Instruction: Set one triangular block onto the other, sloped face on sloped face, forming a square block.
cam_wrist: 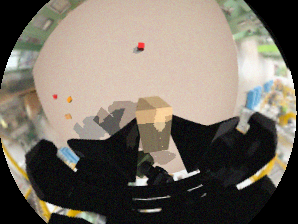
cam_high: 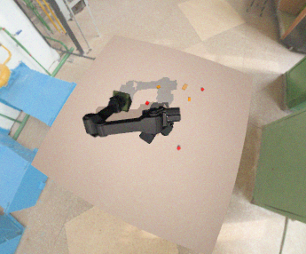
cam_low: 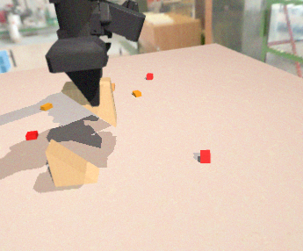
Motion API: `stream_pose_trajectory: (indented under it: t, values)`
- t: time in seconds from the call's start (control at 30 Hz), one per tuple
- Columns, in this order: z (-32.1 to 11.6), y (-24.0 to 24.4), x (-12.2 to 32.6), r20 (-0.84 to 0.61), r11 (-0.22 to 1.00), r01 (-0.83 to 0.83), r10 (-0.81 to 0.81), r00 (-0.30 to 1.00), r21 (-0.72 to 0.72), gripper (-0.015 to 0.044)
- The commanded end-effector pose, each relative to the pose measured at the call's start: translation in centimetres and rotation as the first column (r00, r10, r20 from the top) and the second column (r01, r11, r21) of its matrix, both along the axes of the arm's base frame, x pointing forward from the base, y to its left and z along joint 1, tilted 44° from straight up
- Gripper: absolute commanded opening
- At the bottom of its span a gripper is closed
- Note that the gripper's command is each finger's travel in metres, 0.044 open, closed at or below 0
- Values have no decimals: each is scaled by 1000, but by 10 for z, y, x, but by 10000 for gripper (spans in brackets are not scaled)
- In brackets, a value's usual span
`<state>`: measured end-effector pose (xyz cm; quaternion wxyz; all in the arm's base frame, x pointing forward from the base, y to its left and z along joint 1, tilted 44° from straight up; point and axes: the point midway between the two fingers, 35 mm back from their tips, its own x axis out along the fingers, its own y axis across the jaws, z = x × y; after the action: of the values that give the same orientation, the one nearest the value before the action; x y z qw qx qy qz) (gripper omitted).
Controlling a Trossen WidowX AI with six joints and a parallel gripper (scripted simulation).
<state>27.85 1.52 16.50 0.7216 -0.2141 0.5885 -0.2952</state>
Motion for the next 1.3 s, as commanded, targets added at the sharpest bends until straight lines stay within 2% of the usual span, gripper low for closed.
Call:
stream_pose_trajectory:
  t: [0.0,0.6,1.27]
  values:
    - [-8,-10,-4,5,1000,11,-11,1000,-4,0]
    - [-49,-49,-21,2,999,39,-39,999,-10,0]
    - [-49,-50,-22,5,999,34,-34,999,-23,0]
